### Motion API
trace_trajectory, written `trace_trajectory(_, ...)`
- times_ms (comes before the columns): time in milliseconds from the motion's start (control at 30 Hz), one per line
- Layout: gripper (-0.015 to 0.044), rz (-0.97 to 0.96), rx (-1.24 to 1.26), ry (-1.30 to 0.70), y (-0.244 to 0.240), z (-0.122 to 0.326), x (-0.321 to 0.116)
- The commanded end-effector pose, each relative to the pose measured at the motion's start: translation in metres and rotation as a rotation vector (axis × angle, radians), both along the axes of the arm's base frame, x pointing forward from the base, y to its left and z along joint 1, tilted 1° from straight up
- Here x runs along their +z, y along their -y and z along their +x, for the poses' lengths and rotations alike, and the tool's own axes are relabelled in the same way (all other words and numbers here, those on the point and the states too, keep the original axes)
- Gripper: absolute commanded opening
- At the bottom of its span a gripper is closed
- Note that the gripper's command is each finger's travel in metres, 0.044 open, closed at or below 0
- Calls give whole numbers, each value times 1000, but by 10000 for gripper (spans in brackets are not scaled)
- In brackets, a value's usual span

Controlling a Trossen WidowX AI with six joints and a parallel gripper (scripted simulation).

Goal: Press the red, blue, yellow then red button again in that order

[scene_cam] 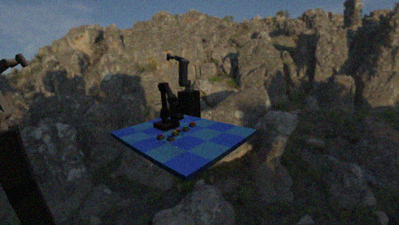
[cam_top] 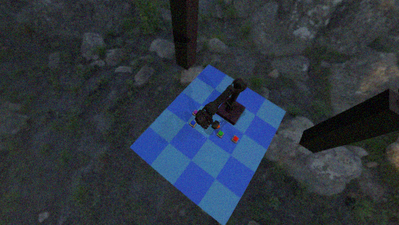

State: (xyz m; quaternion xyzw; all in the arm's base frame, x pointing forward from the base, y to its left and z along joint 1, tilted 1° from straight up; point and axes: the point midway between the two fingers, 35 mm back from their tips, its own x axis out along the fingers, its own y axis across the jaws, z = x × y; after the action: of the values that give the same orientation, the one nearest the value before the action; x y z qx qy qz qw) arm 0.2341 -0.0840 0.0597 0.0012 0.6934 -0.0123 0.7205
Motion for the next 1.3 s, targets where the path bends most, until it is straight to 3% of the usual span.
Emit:
trace_trajectory(0,20,1,-6,-1,0,0,-6)
trace_trajectory(667,20,1,-6,-2,0,0,-34)
trace_trajectory(1167,20,1,-6,-2,0,0,-34)
trace_trajectory(1267,20,1,-4,0,0,0,-10)
